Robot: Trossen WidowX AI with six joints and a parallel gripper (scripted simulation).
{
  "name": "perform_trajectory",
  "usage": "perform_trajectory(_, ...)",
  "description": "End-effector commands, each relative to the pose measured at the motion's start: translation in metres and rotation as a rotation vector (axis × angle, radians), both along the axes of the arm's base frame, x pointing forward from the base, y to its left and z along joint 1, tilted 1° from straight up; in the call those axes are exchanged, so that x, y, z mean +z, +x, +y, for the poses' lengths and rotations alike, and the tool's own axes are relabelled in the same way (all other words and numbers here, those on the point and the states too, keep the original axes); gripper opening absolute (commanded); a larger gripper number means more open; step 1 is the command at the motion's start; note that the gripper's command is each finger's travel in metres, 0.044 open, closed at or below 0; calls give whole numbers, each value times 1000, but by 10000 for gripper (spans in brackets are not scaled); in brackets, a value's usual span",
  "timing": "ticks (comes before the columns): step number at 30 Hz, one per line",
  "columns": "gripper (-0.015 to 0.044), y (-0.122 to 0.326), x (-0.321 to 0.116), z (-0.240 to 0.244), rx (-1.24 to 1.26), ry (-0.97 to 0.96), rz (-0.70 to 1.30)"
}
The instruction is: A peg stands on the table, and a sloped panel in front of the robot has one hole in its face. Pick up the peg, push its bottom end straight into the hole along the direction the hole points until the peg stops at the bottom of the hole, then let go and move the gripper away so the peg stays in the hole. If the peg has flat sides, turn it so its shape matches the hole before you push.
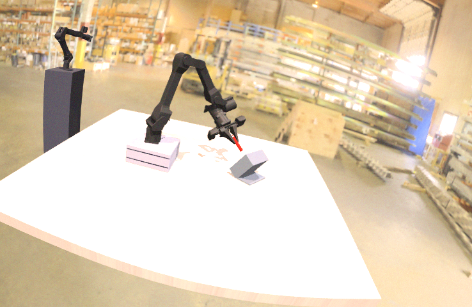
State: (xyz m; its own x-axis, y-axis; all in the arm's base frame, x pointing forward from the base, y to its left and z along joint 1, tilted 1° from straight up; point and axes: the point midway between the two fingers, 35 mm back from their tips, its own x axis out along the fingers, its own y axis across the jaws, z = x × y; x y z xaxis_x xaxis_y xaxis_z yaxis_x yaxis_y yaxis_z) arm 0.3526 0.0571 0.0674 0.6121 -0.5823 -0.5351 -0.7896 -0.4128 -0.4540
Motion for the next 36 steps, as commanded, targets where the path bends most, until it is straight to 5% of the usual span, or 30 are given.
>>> perform_trajectory(1, 0, 0, -6, -2, 4, -8, 13)
perform_trajectory(36, 0, 18, -22, -20, -5, -2, -11)
